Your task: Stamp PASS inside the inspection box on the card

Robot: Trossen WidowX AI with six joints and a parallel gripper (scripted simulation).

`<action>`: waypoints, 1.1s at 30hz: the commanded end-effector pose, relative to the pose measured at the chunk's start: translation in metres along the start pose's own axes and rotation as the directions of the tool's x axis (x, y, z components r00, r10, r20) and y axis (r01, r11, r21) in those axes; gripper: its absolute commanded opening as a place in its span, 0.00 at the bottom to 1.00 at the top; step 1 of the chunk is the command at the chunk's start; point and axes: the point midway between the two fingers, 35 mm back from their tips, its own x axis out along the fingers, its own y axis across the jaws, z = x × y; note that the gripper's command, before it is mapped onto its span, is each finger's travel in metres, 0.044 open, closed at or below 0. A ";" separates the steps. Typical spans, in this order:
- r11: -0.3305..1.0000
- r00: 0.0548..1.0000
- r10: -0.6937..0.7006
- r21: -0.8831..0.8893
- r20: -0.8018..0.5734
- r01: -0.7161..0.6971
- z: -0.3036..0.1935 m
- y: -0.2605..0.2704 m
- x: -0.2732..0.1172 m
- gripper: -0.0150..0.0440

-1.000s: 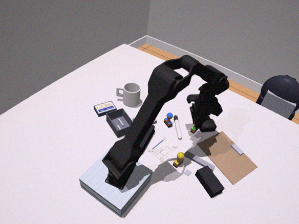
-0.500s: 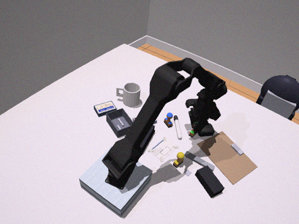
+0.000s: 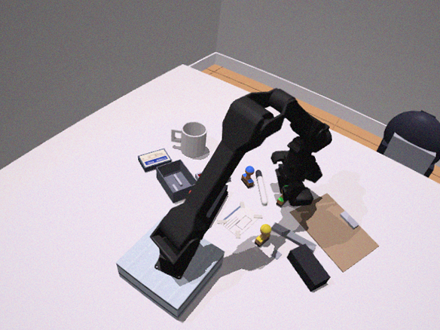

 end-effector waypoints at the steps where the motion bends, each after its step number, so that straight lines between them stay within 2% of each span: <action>1: 1.000 1.000 0.001 0.000 0.001 -0.001 0.000 0.000 -0.001 0.43; 7: 1.000 1.000 0.001 0.000 0.001 -0.001 0.000 0.000 -0.001 0.70; 11: 1.000 1.000 0.000 0.000 0.001 0.000 0.002 0.001 -0.011 0.70; 16: 1.000 1.000 -0.004 -0.003 0.003 0.004 0.003 0.002 -0.093 0.70; 18: 1.000 1.000 -0.005 -0.004 0.003 0.005 0.000 0.000 -0.115 0.70; 33: 1.000 1.000 -0.006 -0.004 0.003 0.006 0.000 0.000 -0.117 0.70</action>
